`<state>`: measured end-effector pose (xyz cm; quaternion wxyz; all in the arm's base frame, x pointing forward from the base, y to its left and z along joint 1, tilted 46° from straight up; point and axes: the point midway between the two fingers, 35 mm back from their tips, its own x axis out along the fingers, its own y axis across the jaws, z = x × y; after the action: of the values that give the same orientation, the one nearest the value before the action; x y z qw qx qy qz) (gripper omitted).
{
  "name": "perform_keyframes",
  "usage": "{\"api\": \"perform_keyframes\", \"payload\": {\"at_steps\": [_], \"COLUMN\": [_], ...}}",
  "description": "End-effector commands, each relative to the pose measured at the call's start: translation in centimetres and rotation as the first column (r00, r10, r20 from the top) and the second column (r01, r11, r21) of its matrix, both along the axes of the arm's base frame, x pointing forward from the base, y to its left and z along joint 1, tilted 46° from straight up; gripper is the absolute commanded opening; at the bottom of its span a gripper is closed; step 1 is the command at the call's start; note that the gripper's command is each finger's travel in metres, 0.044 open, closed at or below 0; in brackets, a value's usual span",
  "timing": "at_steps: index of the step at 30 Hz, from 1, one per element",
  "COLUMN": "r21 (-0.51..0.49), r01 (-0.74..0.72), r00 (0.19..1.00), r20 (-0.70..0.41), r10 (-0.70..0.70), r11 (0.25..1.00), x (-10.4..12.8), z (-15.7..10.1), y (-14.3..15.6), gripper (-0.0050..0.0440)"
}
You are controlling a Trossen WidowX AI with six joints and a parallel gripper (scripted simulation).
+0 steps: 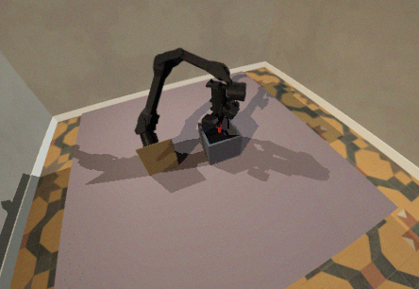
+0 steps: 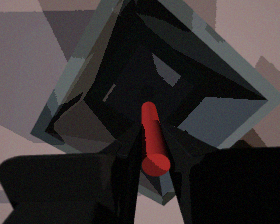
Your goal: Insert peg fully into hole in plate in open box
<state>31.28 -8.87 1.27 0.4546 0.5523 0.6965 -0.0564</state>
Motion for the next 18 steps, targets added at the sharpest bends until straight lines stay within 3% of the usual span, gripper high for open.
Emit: {"api": "perform_keyframes", "payload": {"at_steps": [1,18], "r21": [0.005,0.005], "r01": [0.004,0.004], "r00": [1.000,1.000], "r20": [-0.005,-0.005], "r10": [-0.004,-0.004], "r11": [1.000,1.000], "x": [-0.1,-0.2], "z": [-0.6,-3.3], "y": [0.7,3.5], "gripper": [0.0000,0.0000]}}
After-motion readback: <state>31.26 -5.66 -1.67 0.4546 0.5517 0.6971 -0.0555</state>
